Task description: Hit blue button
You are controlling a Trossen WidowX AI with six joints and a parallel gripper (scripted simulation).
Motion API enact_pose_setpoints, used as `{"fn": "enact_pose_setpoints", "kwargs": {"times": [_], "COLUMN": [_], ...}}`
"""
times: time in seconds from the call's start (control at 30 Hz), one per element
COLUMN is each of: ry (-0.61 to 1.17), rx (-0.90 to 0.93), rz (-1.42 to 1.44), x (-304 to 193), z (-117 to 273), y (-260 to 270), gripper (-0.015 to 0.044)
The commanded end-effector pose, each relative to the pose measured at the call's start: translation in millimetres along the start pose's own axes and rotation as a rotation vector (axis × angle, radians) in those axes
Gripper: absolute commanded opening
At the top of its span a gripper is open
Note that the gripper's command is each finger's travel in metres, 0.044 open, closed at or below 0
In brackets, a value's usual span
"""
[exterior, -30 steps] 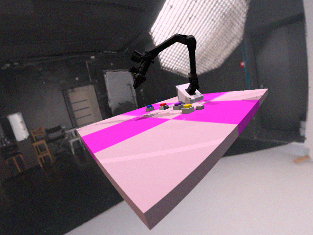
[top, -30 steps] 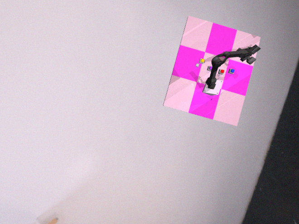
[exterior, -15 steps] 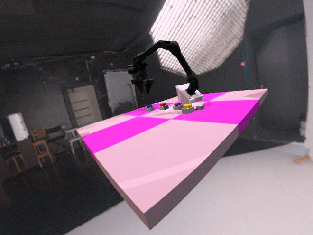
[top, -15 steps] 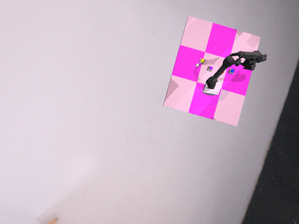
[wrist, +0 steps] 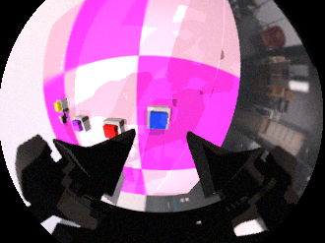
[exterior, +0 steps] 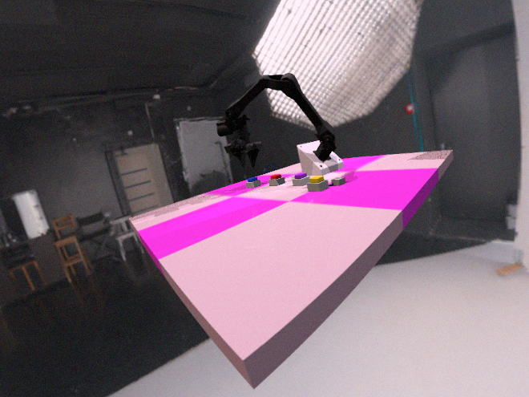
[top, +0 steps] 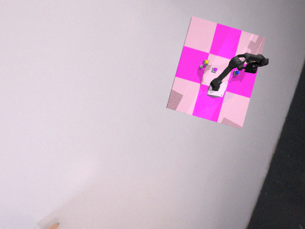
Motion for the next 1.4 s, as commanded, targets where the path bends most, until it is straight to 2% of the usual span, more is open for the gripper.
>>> {"fn": "enact_pose_setpoints", "kwargs": {"times": [0.0, 0.2, 0.57, 1.37], "ry": [0.017, 0.017, 0.017, 0.017], "rx": [0.018, 0.018, 0.018, 0.019], "rz": [-0.009, -0.009, -0.009, -0.009], "x": [-4, -4, -4, -5], "z": [-23, -23, -24, -58], "y": [3, 3, 3, 4], "gripper": [0.0164, 0.0020, 0.0020, 0.0020]}}
Point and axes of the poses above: the point midway between the two fingers, 35 mm back from their tips, its own z axis back along the fingers, its own y axis across the jaws, x = y × z, the point moved 4 cm from there along z, back along the fingers, and after that the axes turned 10 degrees about -z, right-handed, at the moved point
